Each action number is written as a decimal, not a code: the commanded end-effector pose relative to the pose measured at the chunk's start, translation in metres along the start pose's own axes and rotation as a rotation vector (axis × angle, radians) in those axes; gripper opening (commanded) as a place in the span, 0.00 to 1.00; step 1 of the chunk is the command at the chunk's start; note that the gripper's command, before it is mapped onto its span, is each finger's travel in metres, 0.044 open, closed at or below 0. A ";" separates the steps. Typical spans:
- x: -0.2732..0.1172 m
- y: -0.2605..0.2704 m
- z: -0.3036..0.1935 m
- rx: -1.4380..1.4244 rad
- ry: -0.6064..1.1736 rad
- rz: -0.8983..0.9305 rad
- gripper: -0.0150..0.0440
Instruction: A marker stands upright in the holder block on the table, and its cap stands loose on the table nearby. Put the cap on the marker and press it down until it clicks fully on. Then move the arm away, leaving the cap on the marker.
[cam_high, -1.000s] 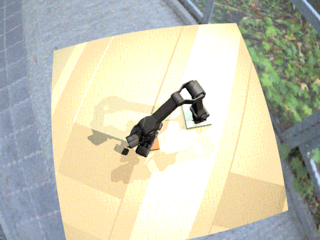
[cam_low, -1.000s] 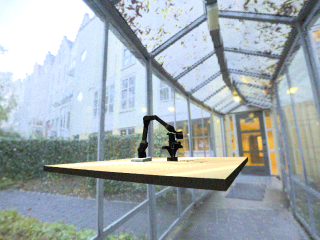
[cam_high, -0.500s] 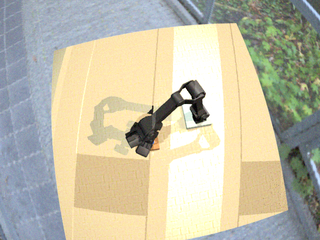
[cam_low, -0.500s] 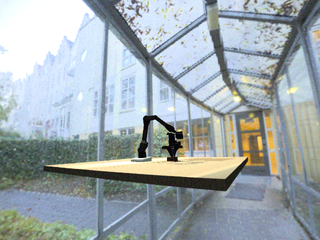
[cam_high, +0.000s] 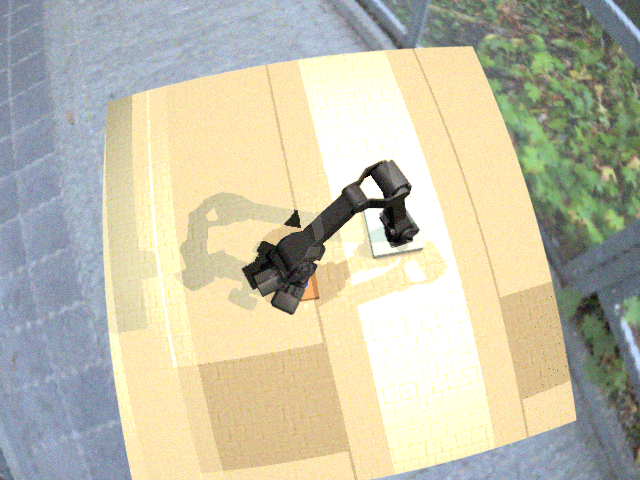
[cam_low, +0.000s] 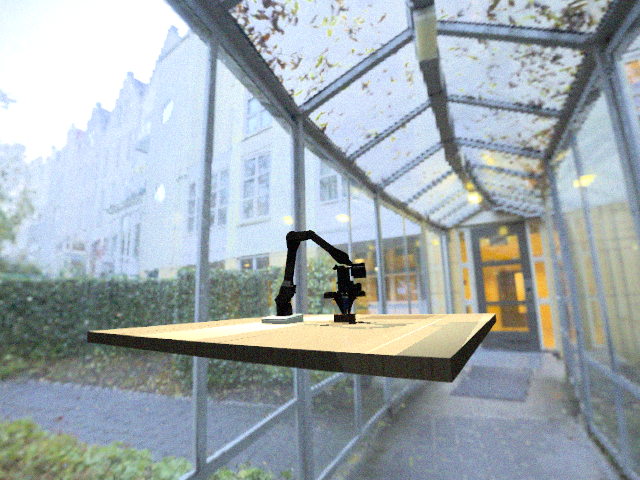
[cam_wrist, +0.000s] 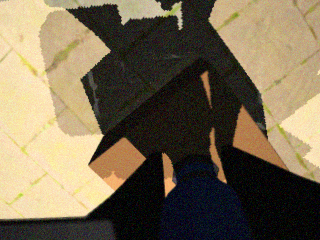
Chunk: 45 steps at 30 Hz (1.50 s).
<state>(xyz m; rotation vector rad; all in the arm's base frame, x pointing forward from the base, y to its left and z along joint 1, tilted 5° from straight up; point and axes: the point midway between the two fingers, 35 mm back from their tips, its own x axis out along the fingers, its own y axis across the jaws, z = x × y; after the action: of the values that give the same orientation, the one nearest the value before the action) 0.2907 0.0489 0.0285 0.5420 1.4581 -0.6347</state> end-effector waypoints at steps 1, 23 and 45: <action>0.008 -0.003 -0.001 -0.004 0.007 -0.011 0.25; 0.000 0.000 0.000 0.000 0.000 0.000 0.70; -0.089 0.005 -0.003 -0.355 0.002 0.004 0.78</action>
<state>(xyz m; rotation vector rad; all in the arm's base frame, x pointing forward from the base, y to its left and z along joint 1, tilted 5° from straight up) 0.2921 0.0569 0.1102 0.4044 1.4944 -0.4889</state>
